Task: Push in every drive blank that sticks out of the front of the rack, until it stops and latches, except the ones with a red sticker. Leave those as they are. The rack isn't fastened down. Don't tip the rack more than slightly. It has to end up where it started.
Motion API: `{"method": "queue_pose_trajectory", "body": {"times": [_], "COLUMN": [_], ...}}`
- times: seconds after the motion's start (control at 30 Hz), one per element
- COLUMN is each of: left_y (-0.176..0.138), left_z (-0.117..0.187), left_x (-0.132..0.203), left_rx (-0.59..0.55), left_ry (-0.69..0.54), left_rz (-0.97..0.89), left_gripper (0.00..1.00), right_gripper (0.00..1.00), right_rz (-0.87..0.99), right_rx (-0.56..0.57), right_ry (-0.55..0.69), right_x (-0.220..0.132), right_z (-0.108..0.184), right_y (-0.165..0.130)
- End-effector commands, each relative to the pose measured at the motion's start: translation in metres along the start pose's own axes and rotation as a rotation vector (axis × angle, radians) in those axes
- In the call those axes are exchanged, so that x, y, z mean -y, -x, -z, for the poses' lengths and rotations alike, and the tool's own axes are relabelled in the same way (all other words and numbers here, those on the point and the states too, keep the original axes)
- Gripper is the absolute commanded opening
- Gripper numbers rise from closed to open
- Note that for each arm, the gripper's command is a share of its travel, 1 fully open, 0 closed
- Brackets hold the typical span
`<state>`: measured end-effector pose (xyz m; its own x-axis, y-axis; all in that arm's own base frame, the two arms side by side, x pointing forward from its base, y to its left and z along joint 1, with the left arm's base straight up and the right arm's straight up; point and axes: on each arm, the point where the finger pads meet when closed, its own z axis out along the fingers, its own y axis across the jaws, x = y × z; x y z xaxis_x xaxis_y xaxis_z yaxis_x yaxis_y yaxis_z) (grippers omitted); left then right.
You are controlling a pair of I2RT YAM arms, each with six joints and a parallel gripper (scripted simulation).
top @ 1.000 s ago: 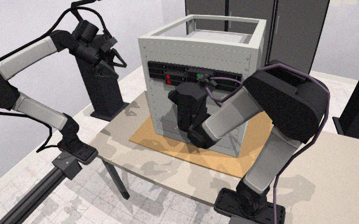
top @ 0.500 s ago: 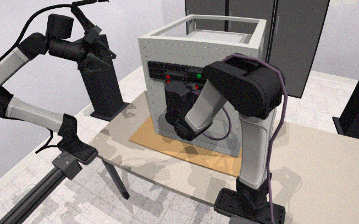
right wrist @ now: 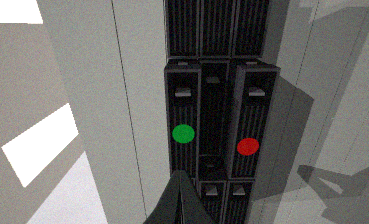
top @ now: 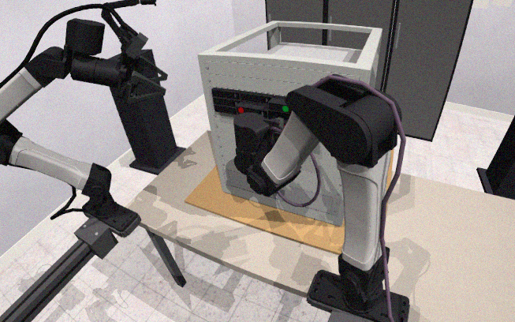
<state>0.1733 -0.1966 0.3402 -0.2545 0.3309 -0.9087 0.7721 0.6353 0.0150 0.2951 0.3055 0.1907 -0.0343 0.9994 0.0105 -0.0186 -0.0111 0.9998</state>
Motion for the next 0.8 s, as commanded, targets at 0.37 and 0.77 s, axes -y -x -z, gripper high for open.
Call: {"method": "queue_pose_trajectory", "body": {"times": [0.37, 0.77], "left_y": [0.026, 0.027], "left_z": [0.005, 0.005], "left_x": [-0.006, -0.006], "left_rx": [0.077, 0.08], "left_ry": [0.035, 0.035], "left_rz": [0.013, 0.013], "left_gripper": [1.0, 1.0], "right_gripper": [0.0, 0.0], "right_rz": [-0.014, -0.002], "right_rx": [0.007, 0.007], "right_ry": [-0.002, -0.009], "right_x": [-0.005, -0.002], "right_z": [-0.034, -0.041], "right_y": [-0.001, -0.003]}}
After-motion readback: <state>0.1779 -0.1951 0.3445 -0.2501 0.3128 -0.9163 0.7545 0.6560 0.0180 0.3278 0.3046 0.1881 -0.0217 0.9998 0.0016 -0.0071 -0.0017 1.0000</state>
